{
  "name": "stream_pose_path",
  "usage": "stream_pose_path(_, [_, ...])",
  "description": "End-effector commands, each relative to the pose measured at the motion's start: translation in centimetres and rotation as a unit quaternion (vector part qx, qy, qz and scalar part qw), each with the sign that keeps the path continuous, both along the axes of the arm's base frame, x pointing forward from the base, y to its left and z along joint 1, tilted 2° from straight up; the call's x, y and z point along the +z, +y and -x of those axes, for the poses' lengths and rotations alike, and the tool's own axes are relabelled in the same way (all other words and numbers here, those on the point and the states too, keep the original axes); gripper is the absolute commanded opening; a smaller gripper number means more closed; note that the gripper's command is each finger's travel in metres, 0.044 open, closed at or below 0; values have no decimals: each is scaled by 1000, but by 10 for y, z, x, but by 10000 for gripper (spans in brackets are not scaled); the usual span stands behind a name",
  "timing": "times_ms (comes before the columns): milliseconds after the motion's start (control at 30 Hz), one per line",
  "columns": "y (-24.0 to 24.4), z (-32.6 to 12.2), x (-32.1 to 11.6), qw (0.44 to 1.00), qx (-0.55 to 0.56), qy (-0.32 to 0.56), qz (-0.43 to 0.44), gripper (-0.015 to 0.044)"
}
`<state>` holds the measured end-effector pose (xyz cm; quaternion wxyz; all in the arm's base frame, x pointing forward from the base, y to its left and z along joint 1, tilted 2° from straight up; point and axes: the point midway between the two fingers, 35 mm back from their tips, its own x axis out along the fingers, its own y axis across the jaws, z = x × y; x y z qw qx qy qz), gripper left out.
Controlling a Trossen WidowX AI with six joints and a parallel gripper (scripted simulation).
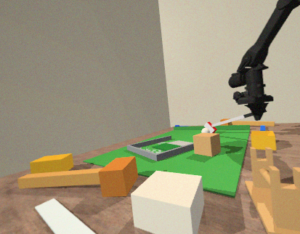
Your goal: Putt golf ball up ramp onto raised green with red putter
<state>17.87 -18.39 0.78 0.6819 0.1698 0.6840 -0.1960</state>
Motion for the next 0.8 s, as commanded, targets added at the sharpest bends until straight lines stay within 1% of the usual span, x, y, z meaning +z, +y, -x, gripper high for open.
stream_pose_path(0, [-1,0,1,1000,0,-1,2,0])
stream_pose_path(333, [-27,15,-1,1000,1,0,4,0])
stream_pose_path(767, [-22,14,-3,1000,3,1,0,0])
